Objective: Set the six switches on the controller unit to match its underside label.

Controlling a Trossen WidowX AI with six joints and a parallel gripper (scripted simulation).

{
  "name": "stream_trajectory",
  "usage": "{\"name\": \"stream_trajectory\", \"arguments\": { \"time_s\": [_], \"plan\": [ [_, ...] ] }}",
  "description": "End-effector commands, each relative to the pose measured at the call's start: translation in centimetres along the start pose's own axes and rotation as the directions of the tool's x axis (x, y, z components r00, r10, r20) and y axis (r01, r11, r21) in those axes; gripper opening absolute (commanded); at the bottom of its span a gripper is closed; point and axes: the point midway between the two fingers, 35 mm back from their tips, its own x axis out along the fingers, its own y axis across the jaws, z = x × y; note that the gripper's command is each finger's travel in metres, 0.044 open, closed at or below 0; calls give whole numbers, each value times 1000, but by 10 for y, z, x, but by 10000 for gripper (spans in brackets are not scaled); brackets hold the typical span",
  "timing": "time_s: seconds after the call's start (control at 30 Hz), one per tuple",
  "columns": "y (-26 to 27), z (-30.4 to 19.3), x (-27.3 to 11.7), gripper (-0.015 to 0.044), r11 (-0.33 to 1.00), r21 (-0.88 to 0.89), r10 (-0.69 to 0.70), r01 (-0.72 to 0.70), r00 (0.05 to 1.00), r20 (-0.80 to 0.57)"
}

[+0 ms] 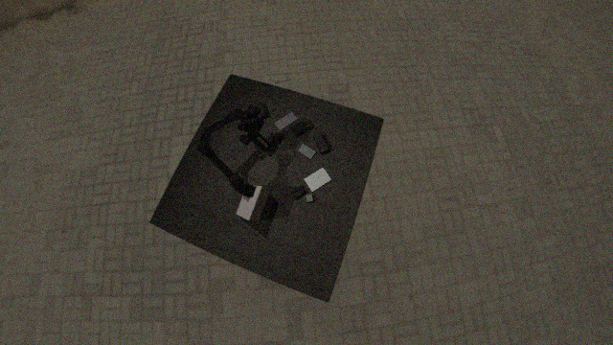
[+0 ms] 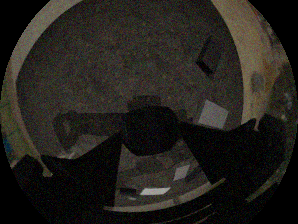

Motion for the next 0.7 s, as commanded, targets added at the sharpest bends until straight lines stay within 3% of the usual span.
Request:
{"name": "stream_trajectory", "arguments": {
  "time_s": [0.0,0.67],
  "plan": [
    [1,-8,1,337,1000,6,5,-5,1000,-17],
    [1,-24,-4,338,1000,7,5,-5,1000,-18]
  ]
}}
